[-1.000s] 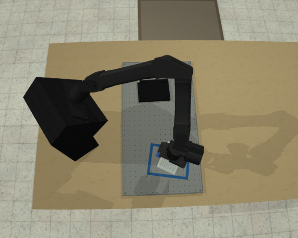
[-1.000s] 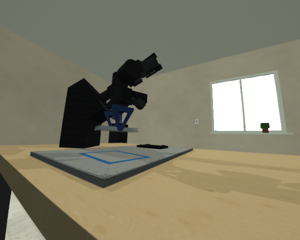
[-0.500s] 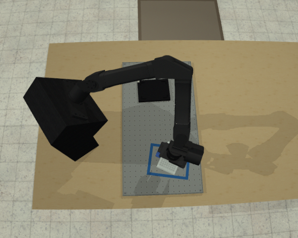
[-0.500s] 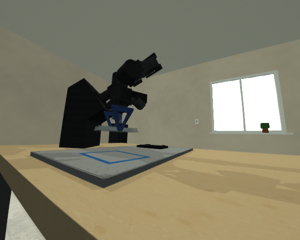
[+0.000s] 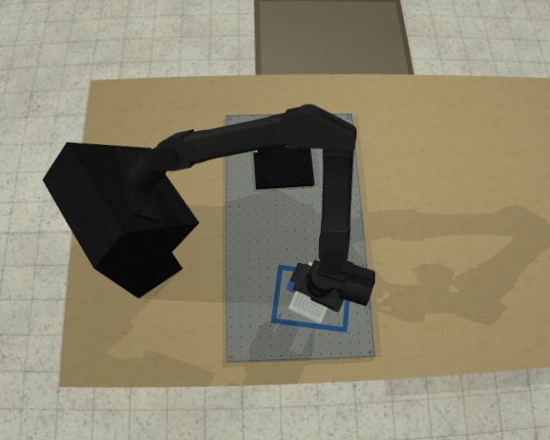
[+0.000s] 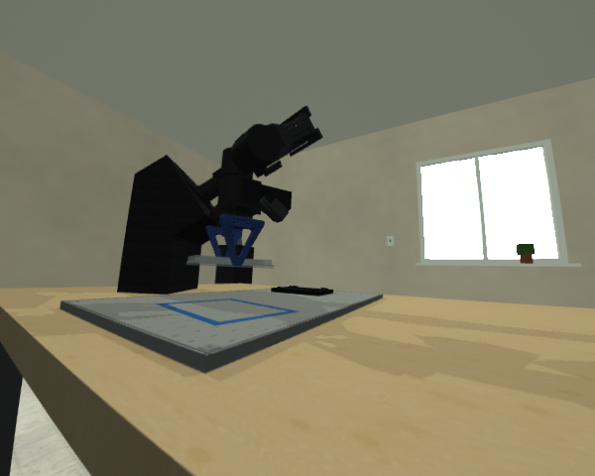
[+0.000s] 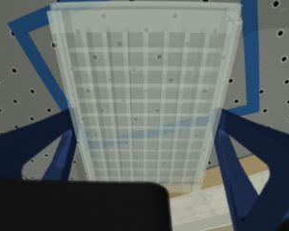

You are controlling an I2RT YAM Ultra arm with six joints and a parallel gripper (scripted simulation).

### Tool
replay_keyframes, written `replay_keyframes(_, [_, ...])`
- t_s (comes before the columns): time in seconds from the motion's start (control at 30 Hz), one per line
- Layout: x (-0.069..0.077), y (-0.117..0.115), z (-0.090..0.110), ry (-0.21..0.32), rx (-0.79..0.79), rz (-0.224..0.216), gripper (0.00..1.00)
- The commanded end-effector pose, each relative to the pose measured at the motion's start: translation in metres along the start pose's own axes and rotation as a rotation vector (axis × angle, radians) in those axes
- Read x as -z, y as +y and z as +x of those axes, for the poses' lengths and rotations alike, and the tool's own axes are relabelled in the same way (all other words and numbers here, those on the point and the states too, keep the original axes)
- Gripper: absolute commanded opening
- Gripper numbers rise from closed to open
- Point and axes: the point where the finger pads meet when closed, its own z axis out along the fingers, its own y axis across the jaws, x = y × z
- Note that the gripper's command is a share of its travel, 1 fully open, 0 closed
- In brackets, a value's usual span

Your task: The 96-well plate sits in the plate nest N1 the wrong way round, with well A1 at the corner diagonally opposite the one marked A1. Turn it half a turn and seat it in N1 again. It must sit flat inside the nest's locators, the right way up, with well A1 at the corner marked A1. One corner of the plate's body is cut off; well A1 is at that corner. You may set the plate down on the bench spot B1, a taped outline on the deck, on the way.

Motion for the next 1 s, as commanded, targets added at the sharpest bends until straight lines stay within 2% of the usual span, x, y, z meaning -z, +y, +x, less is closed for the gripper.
replay_keyframes(0.0, [0.003, -0.005, 0.001, 0.002, 0.002, 0.015, 0.0])
replay_keyframes(0.97, [-0.014, -0.005, 0.001, 0.001, 0.002, 0.015, 0.0])
